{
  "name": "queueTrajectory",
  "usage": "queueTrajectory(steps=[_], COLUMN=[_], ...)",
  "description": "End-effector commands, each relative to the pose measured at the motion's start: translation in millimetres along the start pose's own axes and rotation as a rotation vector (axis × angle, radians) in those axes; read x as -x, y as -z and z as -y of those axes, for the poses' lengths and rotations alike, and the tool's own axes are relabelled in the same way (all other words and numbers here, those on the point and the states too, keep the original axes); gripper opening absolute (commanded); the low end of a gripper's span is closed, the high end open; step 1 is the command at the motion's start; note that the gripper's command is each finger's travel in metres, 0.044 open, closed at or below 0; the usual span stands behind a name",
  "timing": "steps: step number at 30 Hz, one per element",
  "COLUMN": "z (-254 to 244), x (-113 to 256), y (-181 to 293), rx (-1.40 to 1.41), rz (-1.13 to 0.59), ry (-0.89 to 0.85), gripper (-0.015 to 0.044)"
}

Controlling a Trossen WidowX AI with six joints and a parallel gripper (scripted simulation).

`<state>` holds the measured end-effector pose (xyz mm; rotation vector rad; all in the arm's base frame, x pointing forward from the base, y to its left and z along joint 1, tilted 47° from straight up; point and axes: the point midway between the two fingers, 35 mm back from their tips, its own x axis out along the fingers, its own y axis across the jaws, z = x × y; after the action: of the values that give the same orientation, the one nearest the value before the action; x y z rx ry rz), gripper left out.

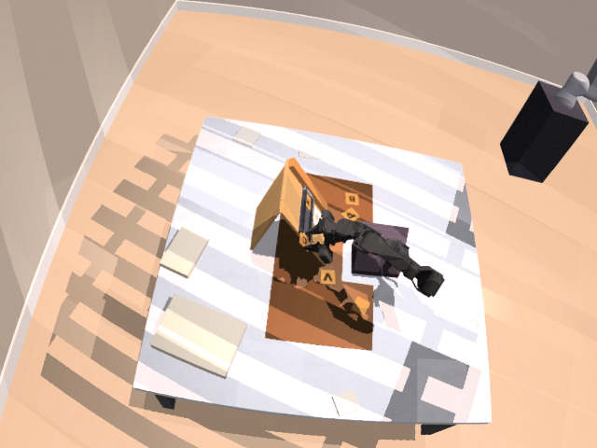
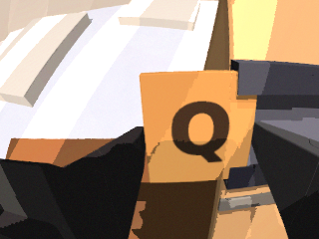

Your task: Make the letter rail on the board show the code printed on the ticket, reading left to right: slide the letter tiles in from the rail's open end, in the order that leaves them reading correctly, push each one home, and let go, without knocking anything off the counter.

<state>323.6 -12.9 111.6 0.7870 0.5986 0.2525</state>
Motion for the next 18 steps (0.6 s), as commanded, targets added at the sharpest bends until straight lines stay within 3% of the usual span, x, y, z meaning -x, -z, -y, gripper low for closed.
queueTrajectory(steps=[1, 18], z=[3.0, 11.6], x=[-0.6, -0.5], y=[0.8, 0.7], rx=[0.004, 0.004], rz=[-0.003, -0.003], ry=[-0.001, -0.001], gripper=[0.0000, 0.0000])
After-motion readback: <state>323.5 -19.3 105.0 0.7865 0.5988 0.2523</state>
